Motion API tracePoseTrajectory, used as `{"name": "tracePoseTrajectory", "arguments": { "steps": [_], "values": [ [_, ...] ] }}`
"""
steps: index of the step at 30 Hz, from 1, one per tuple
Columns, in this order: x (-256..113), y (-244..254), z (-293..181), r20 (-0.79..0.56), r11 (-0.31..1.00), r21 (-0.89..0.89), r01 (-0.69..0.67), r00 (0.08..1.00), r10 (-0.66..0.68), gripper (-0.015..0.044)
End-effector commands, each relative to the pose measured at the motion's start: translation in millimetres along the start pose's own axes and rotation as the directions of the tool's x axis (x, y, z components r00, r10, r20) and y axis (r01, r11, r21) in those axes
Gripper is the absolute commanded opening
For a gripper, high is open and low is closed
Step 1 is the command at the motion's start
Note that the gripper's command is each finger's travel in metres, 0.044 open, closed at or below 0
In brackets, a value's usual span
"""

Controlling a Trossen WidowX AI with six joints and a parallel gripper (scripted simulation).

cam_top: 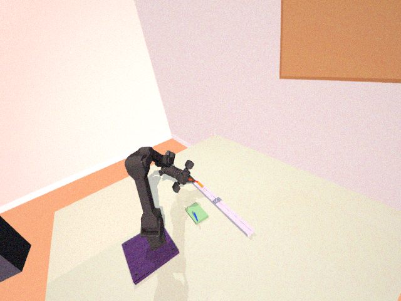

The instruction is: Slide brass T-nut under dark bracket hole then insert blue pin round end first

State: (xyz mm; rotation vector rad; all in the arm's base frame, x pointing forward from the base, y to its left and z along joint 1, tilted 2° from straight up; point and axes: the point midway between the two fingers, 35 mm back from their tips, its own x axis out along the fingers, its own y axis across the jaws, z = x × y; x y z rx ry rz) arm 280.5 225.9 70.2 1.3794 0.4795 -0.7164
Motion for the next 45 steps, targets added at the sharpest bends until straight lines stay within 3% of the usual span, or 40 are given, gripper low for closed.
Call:
{"name": "tracePoseTrajectory", "arguments": {
  "steps": [1,45],
  "values": [
    [1.1,-2.2,0.4,0.0,1.0,-0.01,0.009,1.0,-0.009,-0.015],
    [2.1,3.9,-1.5,0.003,0.992,-0.038,0.12,0.993,-0.12,-0.015]
  ]
}}
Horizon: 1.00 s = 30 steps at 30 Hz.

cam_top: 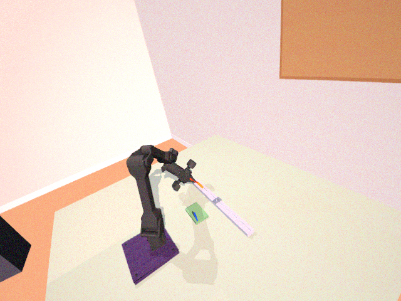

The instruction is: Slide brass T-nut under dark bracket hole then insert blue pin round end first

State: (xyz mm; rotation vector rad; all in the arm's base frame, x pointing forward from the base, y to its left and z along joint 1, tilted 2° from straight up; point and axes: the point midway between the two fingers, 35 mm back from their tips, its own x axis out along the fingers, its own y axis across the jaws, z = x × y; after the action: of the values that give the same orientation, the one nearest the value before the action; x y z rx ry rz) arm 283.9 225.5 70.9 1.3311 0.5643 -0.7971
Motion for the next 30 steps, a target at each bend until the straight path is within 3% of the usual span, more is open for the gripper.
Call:
{"name": "tracePoseTrajectory", "arguments": {
  "steps": [1,30],
  "values": [
    [0.0,1.2,-1.6,-0.003,1.0,-0.008,0.014,1.0,-0.014,-0.015],
    [0.5,4.8,-2.2,-0.002,0.996,-0.026,0.086,0.996,-0.086,-0.015]
  ]
}}
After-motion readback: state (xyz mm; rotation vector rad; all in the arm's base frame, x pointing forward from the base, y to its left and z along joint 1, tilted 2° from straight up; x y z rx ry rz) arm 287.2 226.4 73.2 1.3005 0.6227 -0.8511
